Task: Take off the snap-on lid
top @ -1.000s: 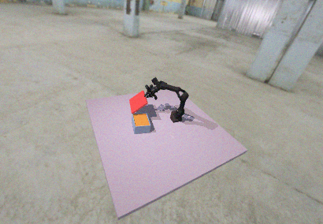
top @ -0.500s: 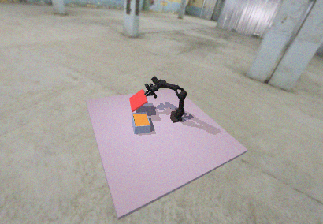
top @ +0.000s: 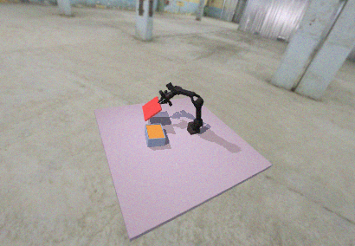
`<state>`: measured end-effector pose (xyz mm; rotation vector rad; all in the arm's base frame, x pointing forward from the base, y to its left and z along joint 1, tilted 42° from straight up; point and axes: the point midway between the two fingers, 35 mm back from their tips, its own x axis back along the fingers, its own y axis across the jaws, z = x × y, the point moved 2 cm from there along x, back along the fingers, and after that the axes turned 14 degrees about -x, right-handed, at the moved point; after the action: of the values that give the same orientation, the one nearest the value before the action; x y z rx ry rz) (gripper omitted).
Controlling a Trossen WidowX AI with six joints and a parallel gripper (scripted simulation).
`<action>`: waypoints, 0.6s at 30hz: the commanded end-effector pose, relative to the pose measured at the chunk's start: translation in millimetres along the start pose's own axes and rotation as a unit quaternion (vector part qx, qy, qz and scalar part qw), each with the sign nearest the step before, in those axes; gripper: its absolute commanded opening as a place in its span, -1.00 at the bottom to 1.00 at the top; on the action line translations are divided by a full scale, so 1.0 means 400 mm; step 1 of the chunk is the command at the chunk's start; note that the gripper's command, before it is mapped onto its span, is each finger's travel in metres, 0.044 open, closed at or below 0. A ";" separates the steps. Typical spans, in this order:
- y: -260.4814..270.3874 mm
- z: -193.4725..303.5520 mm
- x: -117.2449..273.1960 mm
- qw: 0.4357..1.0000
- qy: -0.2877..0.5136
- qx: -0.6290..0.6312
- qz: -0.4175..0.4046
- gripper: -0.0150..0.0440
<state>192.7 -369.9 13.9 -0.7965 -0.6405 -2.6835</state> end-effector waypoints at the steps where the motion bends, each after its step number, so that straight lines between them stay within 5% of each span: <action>1: 0.017 -0.019 0.008 1.000 0.003 0.007 -0.007 -0.49; 18: 0.026 -0.075 0.016 1.000 0.002 0.008 -0.007 -0.49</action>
<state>177.8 -388.9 -4.9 -0.7995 -0.6389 -2.6847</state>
